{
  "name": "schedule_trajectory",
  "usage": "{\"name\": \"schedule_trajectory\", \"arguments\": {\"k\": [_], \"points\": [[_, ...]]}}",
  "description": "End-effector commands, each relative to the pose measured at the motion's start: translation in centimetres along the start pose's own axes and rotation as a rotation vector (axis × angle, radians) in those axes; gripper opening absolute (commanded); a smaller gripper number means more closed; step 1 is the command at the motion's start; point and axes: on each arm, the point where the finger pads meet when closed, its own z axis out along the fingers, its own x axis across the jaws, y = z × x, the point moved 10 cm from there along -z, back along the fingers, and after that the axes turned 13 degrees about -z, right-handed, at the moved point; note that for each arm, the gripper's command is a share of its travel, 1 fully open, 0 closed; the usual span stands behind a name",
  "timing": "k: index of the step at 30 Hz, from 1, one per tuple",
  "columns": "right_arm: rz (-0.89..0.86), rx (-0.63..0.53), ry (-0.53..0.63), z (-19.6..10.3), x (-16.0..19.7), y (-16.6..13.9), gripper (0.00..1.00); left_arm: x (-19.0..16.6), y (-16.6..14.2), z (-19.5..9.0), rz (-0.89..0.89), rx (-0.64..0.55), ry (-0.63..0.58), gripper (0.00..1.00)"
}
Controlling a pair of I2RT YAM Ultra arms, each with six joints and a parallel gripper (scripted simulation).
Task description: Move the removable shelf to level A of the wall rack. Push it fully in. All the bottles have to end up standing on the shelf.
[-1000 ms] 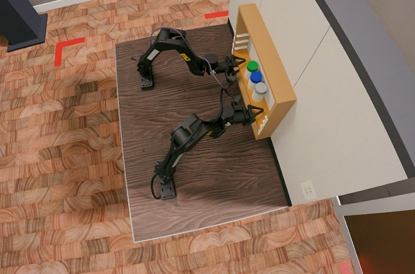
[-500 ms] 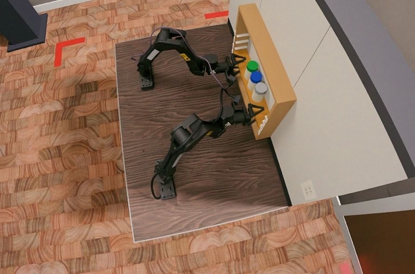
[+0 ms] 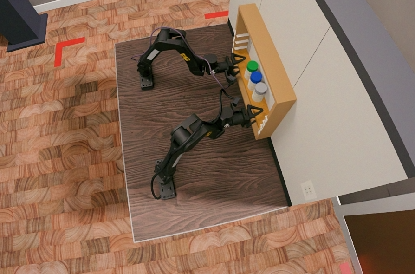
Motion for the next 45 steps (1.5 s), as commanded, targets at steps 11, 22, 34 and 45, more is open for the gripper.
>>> {"name": "schedule_trajectory", "arguments": {"k": [11, 22, 34, 45], "points": [[0.013, 0.007, -0.025, -1.8, -0.8, -0.1, 1.0, 0.1, -0.1, -2.0, 0.005, 0.001, -0.001, 1.0], [0.013, 0.007, -0.025, -3.0, -0.8, -0.1, 1.0, 0.1, -0.1, -3.3, 0.005, 0.001, -0.001, 1.0], [0.013, 0.007, -0.025, -4.4, -0.7, -0.1, 1.0, 0.1, -0.1, -4.6, 0.005, 0.001, -0.001, 1.0], [0.013, 0.007, -0.025, -5.6, -0.7, -0.1, 1.0, 0.1, -0.1, -5.8, 0.005, 0.001, -0.001, 1.0]]}}
